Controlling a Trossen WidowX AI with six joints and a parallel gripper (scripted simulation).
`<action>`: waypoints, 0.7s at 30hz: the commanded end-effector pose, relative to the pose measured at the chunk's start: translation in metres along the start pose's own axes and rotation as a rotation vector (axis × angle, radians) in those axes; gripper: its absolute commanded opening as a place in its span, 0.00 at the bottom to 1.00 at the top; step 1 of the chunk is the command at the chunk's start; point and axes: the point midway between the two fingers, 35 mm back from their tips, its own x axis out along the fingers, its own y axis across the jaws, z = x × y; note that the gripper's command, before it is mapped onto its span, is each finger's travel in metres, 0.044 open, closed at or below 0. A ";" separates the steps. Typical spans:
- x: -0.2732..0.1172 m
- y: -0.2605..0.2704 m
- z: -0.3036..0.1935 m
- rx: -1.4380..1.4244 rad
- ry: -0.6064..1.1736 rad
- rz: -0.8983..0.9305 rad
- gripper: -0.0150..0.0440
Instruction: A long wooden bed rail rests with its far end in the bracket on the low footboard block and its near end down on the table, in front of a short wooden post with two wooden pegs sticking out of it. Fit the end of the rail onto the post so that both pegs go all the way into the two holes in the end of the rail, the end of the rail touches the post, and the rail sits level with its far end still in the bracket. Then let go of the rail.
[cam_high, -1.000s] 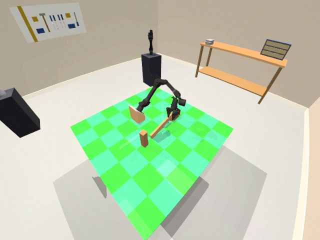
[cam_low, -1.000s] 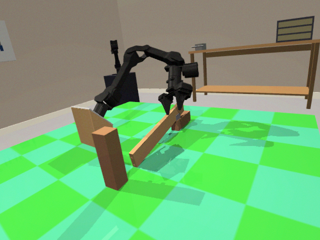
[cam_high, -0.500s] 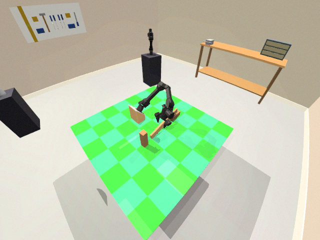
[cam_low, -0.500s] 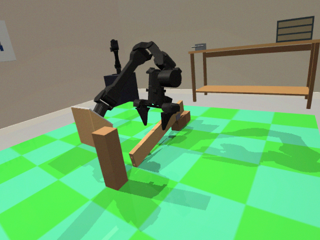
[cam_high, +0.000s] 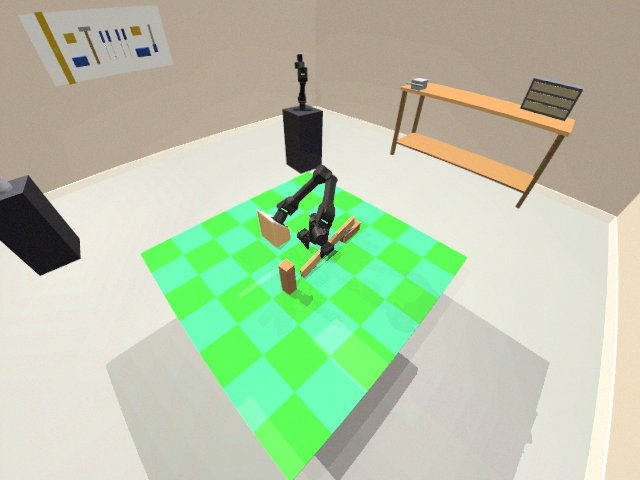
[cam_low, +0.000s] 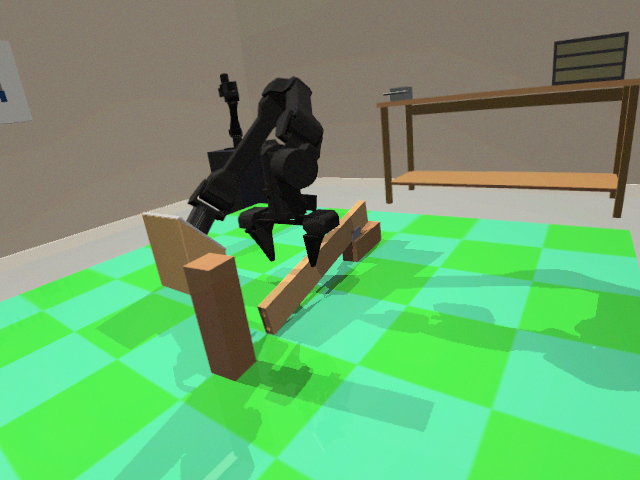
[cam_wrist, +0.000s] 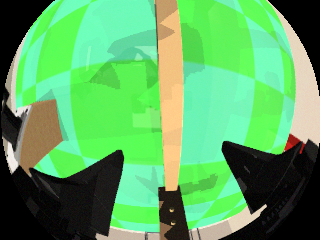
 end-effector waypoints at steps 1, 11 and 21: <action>0.005 0.000 0.000 -0.003 -0.007 -0.004 1.00; 0.021 -0.002 -0.001 -0.003 -0.005 -0.004 1.00; 0.037 -0.002 -0.001 -0.003 -0.005 -0.005 1.00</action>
